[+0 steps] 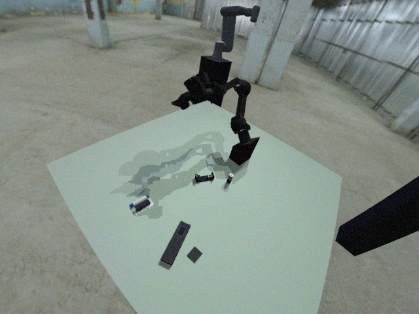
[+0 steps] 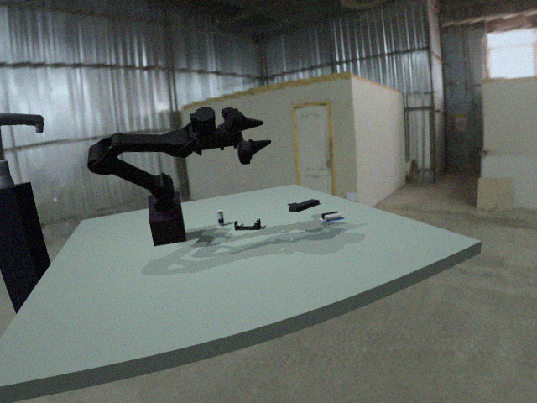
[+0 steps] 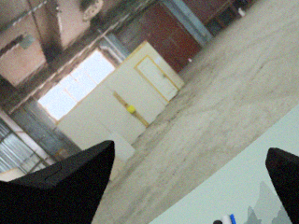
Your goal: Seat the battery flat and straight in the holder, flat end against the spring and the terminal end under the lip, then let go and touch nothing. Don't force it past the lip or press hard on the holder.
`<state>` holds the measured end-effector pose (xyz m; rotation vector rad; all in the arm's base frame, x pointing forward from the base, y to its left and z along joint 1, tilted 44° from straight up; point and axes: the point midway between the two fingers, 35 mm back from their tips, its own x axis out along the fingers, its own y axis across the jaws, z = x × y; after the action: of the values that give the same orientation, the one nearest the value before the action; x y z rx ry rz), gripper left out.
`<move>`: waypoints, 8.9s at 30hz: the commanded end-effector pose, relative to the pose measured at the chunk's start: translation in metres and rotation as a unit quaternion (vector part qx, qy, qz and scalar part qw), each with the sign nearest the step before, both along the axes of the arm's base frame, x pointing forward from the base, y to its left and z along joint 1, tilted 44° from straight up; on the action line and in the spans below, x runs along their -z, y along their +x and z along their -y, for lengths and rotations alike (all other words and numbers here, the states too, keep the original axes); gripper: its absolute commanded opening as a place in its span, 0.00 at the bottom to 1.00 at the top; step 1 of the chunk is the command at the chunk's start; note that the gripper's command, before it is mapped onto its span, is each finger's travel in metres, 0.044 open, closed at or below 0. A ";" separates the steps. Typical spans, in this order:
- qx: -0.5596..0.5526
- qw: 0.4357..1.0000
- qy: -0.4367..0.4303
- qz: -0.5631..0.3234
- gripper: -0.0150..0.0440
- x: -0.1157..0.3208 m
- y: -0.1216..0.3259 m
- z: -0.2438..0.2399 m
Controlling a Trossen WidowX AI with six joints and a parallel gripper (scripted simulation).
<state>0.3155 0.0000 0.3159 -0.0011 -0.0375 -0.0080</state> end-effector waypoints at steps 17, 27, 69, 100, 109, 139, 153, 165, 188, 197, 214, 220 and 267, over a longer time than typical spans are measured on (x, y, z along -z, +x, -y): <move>0.049 0.883 0.110 -0.454 0.25 0.229 0.030 -0.092; 0.237 0.745 -0.006 -0.623 0.25 0.345 -0.038 -0.114; 0.360 0.678 -0.150 -0.623 0.25 0.423 -0.094 -0.032; 0.359 0.677 -0.150 -0.624 0.25 0.353 -0.105 -0.054; 0.358 0.677 -0.154 -0.624 0.25 0.344 -0.107 -0.060; 0.679 0.595 0.392 -0.178 0.65 0.378 -0.114 -0.002; 0.679 0.595 0.393 -0.178 0.65 0.392 -0.113 0.011; 0.679 0.595 0.392 -0.178 0.65 0.405 -0.113 0.024; 0.679 0.595 0.391 -0.177 0.37 0.414 -0.115 0.034; 0.679 0.595 0.393 -0.178 0.37 0.391 -0.113 0.010; 0.628 0.657 0.261 -0.324 0.37 0.363 -0.079 0.000; 0.586 0.682 0.174 -0.402 0.37 0.353 -0.060 0.003; 0.390 0.763 -0.136 -0.497 0.37 0.344 -0.005 0.052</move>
<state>0.3116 -0.0484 -0.0294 -0.3066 1.0744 -0.8480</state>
